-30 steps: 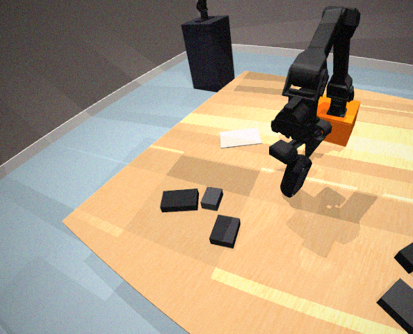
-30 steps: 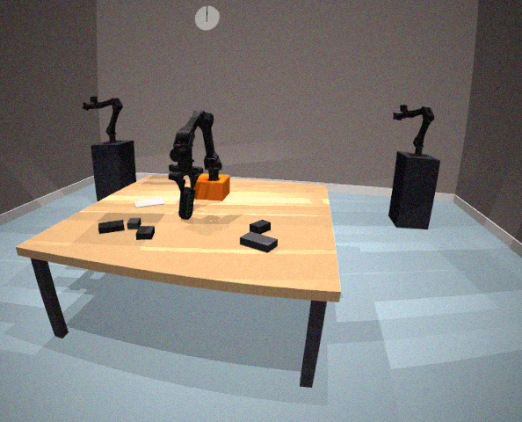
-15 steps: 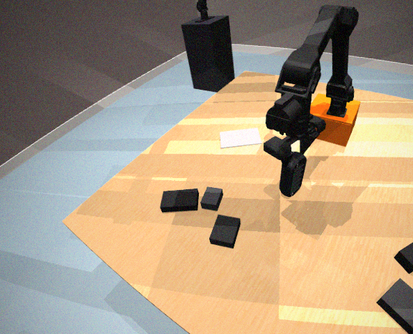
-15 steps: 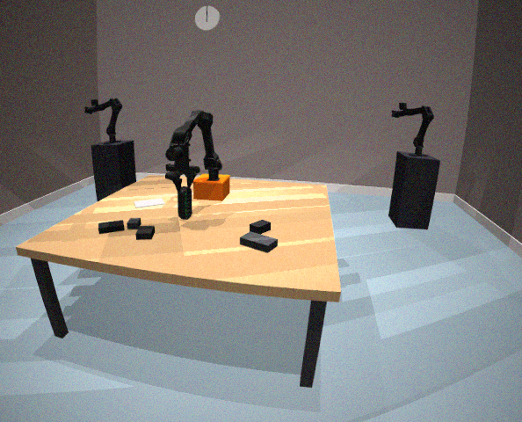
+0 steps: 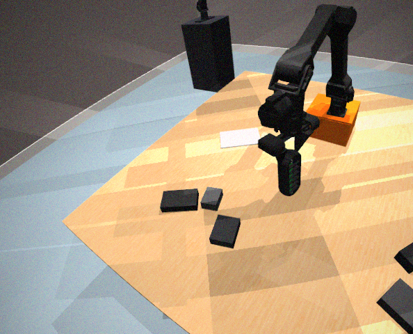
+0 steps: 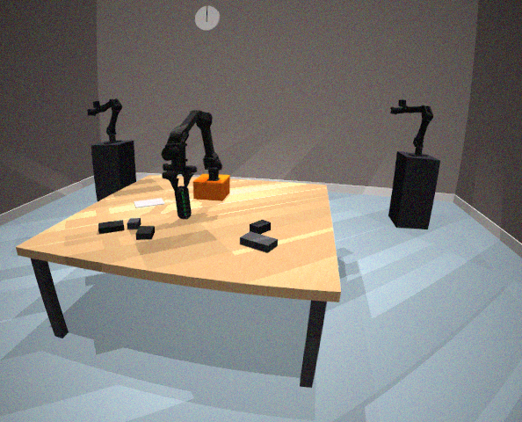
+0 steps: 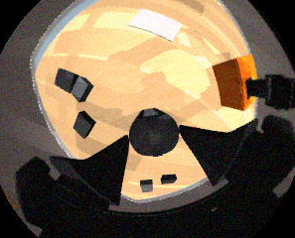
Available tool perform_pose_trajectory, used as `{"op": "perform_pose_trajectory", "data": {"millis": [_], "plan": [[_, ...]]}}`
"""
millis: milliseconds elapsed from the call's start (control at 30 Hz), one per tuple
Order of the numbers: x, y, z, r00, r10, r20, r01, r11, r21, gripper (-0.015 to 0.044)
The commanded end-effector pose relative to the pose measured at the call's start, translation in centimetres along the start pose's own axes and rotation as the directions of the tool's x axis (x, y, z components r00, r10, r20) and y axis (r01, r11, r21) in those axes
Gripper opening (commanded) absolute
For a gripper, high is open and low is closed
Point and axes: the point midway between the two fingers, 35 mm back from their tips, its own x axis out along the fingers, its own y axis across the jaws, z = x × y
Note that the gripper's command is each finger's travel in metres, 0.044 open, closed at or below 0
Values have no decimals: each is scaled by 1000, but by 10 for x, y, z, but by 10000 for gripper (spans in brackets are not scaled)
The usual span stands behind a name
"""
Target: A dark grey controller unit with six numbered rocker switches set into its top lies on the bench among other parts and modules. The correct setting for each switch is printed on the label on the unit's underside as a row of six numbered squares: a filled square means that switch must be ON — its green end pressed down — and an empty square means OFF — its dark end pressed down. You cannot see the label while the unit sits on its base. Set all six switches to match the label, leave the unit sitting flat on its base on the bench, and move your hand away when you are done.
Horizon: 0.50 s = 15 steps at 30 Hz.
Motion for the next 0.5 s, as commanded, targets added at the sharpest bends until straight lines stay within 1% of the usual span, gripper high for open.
{"op": "perform_pose_trajectory", "data": {"millis": [0,467], "plan": [[3,-1,7,1000,-4,8,4,1000,-2,338],[4,-1,20,1000,-4,9,4,1000,-2,338]]}}
